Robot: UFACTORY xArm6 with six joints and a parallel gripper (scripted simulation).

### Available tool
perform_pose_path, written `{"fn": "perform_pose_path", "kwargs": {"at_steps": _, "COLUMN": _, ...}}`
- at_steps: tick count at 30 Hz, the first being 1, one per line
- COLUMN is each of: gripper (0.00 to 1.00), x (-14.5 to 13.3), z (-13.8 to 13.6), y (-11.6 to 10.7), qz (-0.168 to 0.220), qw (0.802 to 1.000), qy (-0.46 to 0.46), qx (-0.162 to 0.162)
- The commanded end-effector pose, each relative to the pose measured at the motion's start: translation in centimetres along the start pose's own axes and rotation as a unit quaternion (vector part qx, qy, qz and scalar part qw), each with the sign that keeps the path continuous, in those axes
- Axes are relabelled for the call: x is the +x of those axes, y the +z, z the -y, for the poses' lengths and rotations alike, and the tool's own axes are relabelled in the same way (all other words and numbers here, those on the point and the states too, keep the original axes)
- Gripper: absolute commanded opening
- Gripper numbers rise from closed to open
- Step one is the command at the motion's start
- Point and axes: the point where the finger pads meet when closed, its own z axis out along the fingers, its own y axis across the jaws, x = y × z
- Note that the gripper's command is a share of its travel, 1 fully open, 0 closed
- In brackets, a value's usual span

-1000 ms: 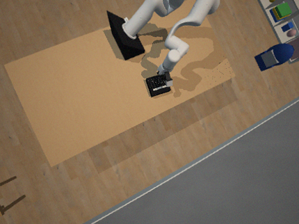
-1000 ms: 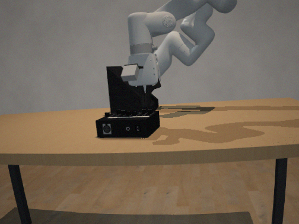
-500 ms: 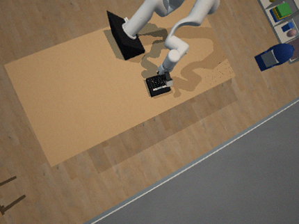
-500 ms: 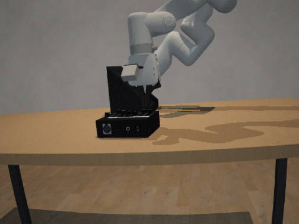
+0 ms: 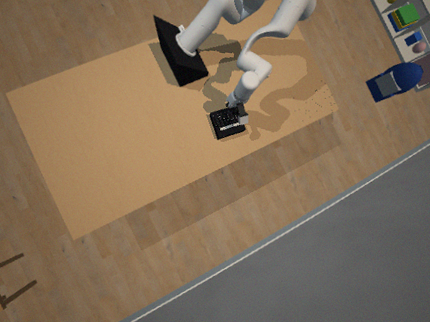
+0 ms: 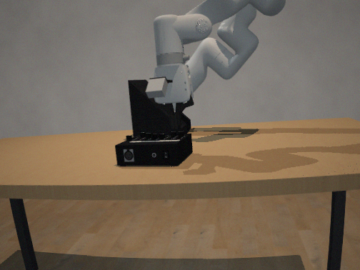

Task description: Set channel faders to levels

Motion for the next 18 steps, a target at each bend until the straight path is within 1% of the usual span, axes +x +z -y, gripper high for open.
{"fn": "perform_pose_path", "kwargs": {"at_steps": 1, "gripper": 0.00, "x": 0.11, "z": 0.01, "y": -0.06, "qz": -0.001, "qw": 1.000, "qy": 0.000, "qx": 0.000}}
{"fn": "perform_pose_path", "kwargs": {"at_steps": 18, "gripper": 0.00, "x": 0.11, "z": 0.01, "y": 0.85, "qz": -0.001, "qw": 1.000, "qy": 0.000, "qx": 0.000}}
